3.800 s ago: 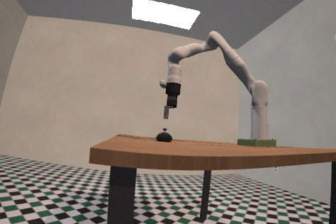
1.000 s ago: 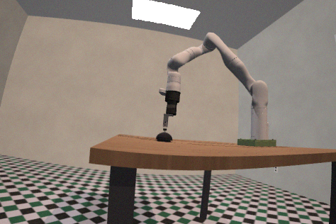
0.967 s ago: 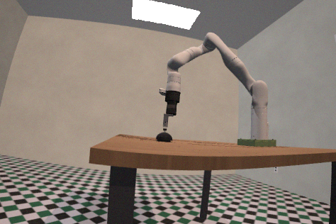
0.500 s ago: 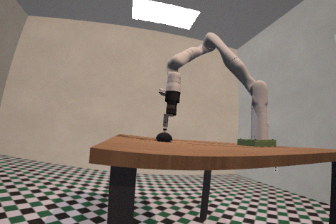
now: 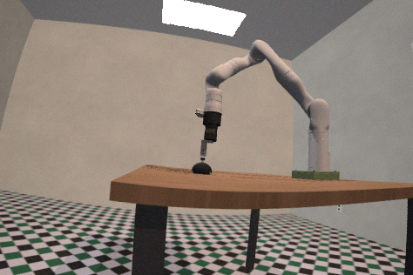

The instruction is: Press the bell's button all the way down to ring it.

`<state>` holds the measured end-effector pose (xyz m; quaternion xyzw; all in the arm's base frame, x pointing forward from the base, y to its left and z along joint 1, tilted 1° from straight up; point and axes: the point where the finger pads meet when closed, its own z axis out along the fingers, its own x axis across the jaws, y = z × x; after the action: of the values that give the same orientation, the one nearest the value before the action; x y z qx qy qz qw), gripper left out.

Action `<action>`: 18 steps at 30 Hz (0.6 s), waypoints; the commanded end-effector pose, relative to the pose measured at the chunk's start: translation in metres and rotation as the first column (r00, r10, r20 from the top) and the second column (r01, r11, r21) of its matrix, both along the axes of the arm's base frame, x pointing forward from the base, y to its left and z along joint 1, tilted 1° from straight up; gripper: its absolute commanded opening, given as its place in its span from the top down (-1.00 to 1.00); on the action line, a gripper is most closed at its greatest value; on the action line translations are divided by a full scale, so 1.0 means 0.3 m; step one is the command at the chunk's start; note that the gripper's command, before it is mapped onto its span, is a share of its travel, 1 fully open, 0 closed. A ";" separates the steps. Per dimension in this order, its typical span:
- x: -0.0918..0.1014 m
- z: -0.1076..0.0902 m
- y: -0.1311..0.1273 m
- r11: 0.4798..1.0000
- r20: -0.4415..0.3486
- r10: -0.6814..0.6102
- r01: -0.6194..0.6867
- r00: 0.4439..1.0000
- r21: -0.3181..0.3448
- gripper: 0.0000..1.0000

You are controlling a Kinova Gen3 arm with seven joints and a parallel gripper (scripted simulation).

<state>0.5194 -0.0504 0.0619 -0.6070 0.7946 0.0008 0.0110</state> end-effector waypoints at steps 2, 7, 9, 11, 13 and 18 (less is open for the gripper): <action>0.000 -0.007 -0.001 1.000 0.002 0.005 -0.005 1.000 -0.003 0.65; 0.000 -0.007 -0.001 1.000 0.002 0.005 -0.005 1.000 -0.003 0.65; 0.000 -0.007 -0.001 1.000 0.002 0.005 -0.005 1.000 -0.003 0.65; 0.000 -0.009 -0.001 1.000 0.001 0.005 -0.005 1.000 -0.003 0.65; -0.001 -0.015 0.000 1.000 0.001 0.005 -0.005 1.000 -0.003 0.65; -0.003 -0.039 0.000 1.000 -0.002 0.004 -0.004 1.000 -0.002 0.65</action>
<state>0.5194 -0.0500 0.0562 -0.6068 0.7948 0.0019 0.0115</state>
